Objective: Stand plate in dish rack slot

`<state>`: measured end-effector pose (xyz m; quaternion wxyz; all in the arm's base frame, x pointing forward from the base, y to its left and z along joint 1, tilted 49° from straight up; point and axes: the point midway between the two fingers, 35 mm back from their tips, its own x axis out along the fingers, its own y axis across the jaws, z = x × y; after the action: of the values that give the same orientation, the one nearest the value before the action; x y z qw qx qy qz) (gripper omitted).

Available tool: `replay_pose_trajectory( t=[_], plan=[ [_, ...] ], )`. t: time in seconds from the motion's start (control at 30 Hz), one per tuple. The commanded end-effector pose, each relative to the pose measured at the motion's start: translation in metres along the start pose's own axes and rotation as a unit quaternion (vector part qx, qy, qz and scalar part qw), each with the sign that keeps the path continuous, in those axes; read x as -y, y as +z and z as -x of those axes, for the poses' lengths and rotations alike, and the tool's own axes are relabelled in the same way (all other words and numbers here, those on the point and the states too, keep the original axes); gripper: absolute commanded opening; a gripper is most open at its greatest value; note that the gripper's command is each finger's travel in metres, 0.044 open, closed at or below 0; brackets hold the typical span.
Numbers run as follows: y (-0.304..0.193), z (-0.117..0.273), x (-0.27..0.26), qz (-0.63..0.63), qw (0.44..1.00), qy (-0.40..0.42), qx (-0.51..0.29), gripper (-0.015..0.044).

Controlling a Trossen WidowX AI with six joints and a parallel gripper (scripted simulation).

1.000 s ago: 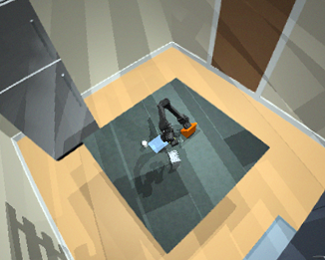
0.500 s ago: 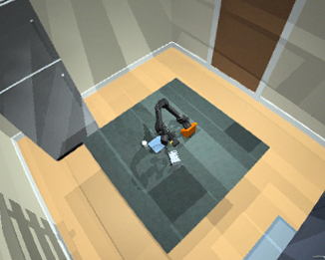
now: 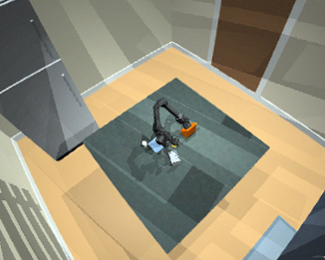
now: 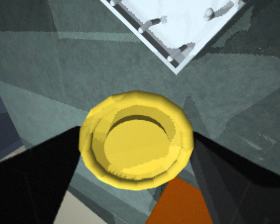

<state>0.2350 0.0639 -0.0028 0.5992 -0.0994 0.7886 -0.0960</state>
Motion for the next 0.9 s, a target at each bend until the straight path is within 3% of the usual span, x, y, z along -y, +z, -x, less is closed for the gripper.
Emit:
replay_pose_trajectory(
  t=[0.0,0.87],
  plan=[
    [-0.001,-0.006,0.002,0.041,0.998,0.039,0.001,0.0000],
    [0.009,-0.032,0.018,0.270,0.930,0.211,0.136,0.0000]
  ],
)
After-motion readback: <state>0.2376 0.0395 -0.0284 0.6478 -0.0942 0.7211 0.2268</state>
